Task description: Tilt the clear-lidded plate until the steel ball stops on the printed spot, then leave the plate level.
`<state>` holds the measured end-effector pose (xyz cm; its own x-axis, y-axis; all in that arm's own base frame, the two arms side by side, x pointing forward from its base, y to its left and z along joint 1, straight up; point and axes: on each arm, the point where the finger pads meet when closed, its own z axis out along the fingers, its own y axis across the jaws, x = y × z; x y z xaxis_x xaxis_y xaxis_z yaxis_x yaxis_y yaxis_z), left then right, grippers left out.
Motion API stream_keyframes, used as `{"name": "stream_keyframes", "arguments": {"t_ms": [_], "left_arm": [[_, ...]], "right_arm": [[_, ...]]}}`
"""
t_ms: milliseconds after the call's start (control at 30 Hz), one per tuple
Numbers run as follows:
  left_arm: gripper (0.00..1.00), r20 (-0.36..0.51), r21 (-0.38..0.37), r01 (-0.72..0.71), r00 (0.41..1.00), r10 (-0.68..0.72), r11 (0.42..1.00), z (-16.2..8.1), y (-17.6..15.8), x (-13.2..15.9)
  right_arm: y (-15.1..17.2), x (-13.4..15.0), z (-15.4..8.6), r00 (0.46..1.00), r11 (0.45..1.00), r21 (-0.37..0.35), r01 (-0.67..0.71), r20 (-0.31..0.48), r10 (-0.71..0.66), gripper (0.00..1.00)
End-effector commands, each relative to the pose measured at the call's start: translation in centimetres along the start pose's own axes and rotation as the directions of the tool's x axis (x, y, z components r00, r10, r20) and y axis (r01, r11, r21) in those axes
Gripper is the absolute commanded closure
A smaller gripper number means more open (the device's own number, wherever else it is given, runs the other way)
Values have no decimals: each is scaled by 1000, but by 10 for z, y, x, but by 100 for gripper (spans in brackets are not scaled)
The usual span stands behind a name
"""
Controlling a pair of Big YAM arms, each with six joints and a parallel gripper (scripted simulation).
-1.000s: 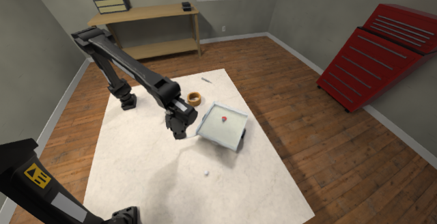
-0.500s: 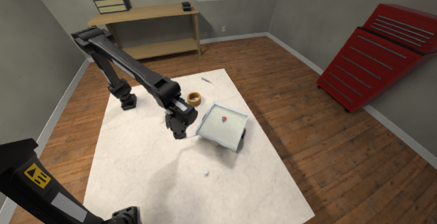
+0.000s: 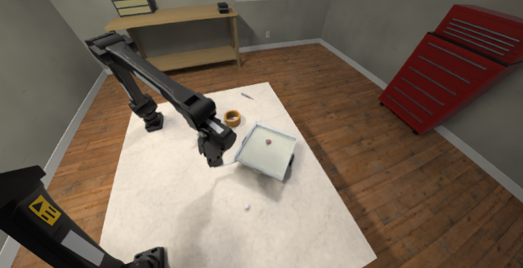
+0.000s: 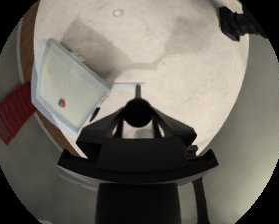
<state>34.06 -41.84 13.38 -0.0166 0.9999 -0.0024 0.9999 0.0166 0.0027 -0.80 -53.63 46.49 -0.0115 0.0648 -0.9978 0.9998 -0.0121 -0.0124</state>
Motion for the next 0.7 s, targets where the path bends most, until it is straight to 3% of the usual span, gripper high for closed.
{"name": "stream_keyframes", "arguments": {"t_ms": [0,667], "left_arm": [[100,44,-32,-3,999,4,999,-7,9,-29],[100,44,-32,-3,999,4,999,-7,9,-31]], "right_arm": [[-8,-36,6,998,1000,14,-13,65,12,0],[-8,-36,6,998,1000,14,-13,65,12,0]]}}
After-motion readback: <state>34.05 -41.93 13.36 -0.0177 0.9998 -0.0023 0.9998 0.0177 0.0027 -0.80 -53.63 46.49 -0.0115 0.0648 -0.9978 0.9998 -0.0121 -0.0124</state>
